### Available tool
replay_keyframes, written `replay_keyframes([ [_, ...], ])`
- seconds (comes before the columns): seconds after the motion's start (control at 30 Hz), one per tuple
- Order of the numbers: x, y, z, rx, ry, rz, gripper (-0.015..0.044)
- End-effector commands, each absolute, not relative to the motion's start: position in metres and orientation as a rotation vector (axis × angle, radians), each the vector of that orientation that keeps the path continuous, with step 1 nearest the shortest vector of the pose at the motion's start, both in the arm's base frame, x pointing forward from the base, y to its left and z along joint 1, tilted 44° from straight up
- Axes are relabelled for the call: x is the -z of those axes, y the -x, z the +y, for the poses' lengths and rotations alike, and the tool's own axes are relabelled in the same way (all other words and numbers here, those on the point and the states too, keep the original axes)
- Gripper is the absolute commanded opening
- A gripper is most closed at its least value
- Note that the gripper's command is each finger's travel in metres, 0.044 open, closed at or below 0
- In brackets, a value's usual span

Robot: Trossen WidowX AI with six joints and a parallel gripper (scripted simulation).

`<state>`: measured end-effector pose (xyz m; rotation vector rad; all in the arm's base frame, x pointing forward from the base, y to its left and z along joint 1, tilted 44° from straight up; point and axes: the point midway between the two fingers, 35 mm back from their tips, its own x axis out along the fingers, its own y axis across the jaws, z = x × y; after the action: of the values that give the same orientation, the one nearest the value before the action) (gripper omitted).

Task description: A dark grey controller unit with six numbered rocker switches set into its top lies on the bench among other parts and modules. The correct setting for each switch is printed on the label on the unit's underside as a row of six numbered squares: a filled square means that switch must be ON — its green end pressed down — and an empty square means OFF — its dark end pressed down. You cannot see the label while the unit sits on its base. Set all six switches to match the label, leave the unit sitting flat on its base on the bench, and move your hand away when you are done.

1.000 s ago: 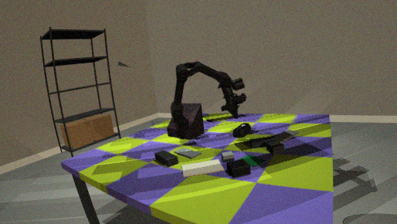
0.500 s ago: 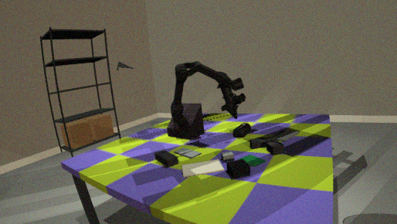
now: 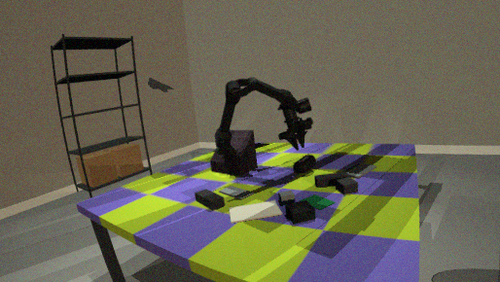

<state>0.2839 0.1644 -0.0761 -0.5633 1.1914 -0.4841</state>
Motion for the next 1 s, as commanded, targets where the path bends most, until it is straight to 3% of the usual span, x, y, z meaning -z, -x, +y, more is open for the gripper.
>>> replay_keyframes([
  [0.0,0.090,-0.290,0.176,0.716,0.258,1.131,0.0315],
  [0.17,0.103,-0.295,0.187,0.950,-0.039,1.015,0.0440],
  [0.47,0.124,-0.299,0.201,1.320,-0.509,0.723,0.0440],
  [0.97,0.125,-0.299,0.201,1.327,-0.518,0.716,0.0440],
])
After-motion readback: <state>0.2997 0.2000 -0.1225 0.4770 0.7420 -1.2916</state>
